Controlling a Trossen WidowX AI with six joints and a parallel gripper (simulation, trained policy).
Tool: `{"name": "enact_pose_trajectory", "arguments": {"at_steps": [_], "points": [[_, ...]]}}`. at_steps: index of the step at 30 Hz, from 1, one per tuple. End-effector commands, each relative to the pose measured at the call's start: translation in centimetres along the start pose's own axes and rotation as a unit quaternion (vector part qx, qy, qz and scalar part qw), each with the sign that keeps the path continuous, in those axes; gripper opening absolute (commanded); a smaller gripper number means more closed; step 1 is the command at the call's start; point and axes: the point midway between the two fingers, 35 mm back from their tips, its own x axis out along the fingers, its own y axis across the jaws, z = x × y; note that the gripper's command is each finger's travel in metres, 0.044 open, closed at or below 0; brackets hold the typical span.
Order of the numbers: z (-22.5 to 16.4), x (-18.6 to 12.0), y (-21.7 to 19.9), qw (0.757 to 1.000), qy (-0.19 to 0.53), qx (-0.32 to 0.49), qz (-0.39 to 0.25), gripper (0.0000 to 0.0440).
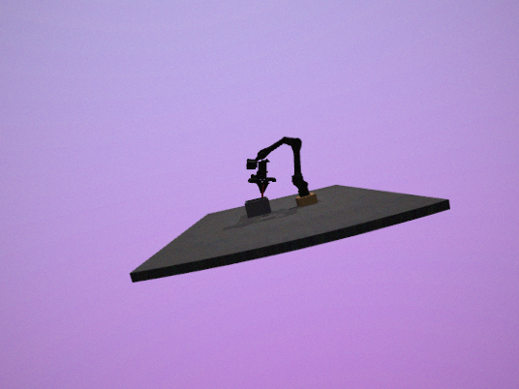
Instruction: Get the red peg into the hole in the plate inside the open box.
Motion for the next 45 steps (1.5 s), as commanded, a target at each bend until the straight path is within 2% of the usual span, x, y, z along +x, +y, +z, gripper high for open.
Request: {"name": "enact_pose_trajectory", "arguments": {"at_steps": [1,19,34,36,40,45], "points": [[1.3,0.2,0.2,1.0,-0.008,0.008,0.0,0.0],[6.8,2.8,0.0,0.998,-0.021,0.057,-0.006,0.0008],[8.2,6.6,-0.5,0.997,0.005,0.065,-0.033,0.0014],[8.3,7.2,-0.6,0.997,0.008,0.062,-0.039,0.0038],[8.5,8.0,-0.8,0.997,0.014,0.052,-0.05,0.0131],[9.4,8.3,-0.4,0.997,0.015,0.042,-0.057,0.0165]]}}
